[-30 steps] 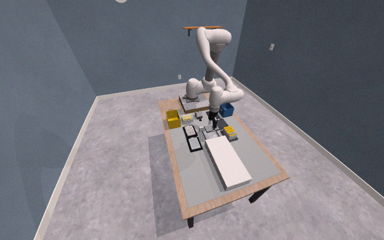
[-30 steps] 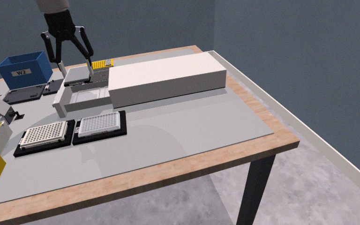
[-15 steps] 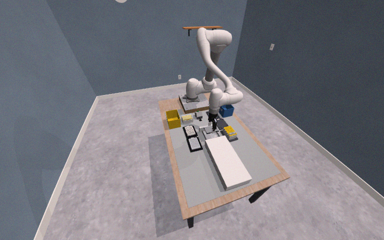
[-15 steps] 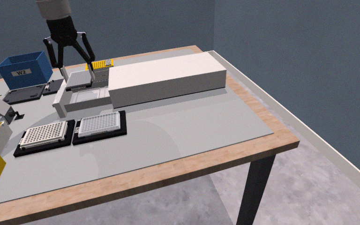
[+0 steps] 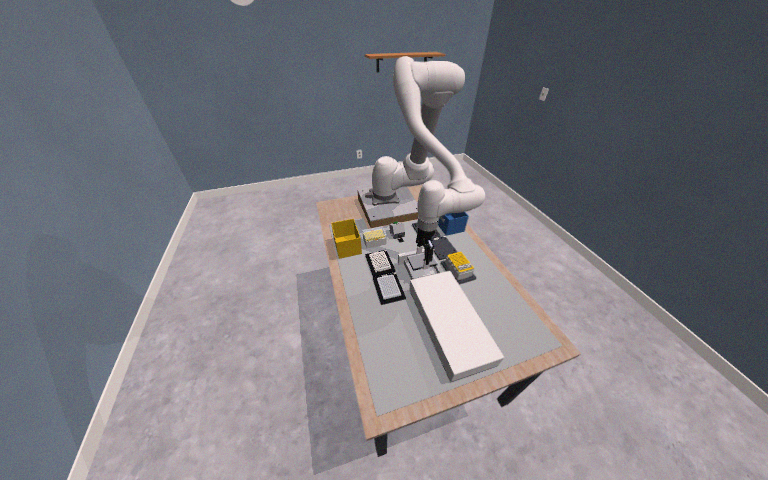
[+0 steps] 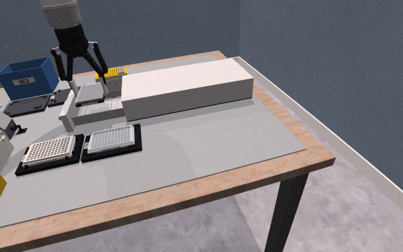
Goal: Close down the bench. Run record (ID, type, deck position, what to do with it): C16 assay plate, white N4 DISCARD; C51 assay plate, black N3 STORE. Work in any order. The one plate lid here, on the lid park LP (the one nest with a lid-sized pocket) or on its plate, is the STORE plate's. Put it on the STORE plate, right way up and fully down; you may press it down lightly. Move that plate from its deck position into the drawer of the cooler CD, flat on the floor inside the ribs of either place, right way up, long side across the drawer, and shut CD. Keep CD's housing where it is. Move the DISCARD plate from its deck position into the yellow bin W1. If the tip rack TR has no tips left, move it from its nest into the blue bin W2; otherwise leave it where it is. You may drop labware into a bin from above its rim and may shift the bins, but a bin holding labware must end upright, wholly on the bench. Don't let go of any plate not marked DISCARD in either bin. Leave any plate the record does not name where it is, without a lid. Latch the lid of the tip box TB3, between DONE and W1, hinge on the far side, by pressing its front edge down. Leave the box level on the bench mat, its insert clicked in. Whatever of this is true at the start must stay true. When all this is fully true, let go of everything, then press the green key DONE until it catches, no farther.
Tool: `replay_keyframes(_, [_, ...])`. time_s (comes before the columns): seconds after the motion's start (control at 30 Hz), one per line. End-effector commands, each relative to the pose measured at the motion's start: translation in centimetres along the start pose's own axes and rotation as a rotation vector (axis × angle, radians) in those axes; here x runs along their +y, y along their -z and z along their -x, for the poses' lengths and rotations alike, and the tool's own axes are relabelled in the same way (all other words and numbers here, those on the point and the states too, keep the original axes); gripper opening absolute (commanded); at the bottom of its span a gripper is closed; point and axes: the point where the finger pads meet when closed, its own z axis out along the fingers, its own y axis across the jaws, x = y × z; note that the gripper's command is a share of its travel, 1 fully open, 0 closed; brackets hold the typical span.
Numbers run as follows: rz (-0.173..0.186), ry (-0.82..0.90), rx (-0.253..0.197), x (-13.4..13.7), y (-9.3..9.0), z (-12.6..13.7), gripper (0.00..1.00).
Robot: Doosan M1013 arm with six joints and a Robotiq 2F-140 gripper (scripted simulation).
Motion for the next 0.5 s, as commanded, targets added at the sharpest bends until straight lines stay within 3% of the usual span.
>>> replay_keyframes(0.0, [0.000, 0.000, 0.000, 0.0, -0.5, 0.0, 0.00])
replay_keyframes(0.47, [0.000, 0.000, 0.000, 0.0, -2.1, 0.0, 0.00])
